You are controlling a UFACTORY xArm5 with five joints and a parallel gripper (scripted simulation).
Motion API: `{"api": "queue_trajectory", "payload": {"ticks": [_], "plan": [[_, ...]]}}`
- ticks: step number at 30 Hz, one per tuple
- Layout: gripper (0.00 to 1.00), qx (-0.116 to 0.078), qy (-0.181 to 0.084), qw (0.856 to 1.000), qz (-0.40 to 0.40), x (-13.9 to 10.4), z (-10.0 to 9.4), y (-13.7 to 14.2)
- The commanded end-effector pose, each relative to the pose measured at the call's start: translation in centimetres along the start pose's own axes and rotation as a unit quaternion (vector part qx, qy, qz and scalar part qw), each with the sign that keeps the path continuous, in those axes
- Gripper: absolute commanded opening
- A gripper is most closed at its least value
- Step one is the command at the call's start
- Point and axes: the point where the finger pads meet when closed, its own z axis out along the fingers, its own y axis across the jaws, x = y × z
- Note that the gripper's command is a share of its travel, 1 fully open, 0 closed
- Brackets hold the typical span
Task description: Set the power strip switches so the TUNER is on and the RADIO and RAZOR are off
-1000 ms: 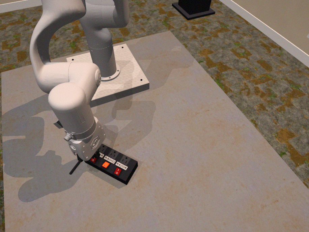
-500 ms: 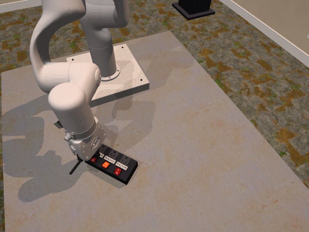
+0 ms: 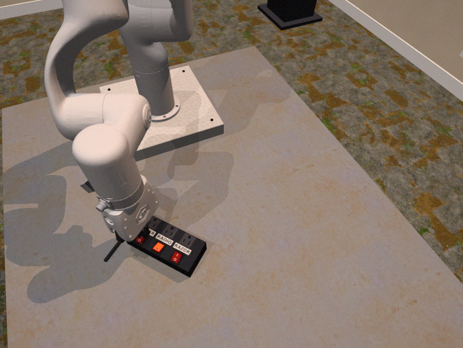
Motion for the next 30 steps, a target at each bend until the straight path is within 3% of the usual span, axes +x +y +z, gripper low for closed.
{"api": "queue_trajectory", "payload": {"ticks": [1, 30], "plan": [[0.0, 0.001, -0.001, 1.0, 0.0, -0.06, -0.11, -0.11], [0.0, 0.001, -0.001, 1.0, 0.0, -0.08, 0.16, -0.1]]}}
